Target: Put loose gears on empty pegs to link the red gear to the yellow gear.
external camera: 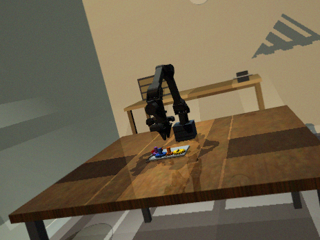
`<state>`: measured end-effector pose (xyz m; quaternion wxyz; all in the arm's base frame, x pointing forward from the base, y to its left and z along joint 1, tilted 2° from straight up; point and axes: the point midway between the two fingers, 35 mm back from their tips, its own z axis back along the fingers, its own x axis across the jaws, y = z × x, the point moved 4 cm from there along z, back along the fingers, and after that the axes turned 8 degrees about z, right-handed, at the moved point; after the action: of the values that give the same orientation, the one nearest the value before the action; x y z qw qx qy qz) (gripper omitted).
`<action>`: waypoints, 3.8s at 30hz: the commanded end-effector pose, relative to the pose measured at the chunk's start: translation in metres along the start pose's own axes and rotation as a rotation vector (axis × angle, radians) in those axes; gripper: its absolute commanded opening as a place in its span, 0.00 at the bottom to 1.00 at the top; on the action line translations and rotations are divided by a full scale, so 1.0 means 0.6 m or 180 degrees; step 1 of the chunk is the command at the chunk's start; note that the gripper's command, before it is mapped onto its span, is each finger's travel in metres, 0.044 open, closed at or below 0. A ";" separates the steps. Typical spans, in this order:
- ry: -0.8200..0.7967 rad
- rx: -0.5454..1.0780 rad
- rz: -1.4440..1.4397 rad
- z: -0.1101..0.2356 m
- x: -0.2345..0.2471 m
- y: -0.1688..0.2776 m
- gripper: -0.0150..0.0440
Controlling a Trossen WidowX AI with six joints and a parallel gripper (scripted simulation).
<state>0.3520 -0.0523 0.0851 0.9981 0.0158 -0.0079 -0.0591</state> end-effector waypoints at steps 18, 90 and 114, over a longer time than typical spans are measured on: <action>-0.0078 -0.0003 0.0013 0.061 -0.001 0.000 1.00; -0.0026 0.0080 0.0010 0.128 -0.290 0.438 1.00; -0.0026 0.0080 0.0010 0.128 -0.290 0.438 1.00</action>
<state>0.2092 0.2275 0.1677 0.9980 0.0297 -0.0123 -0.0545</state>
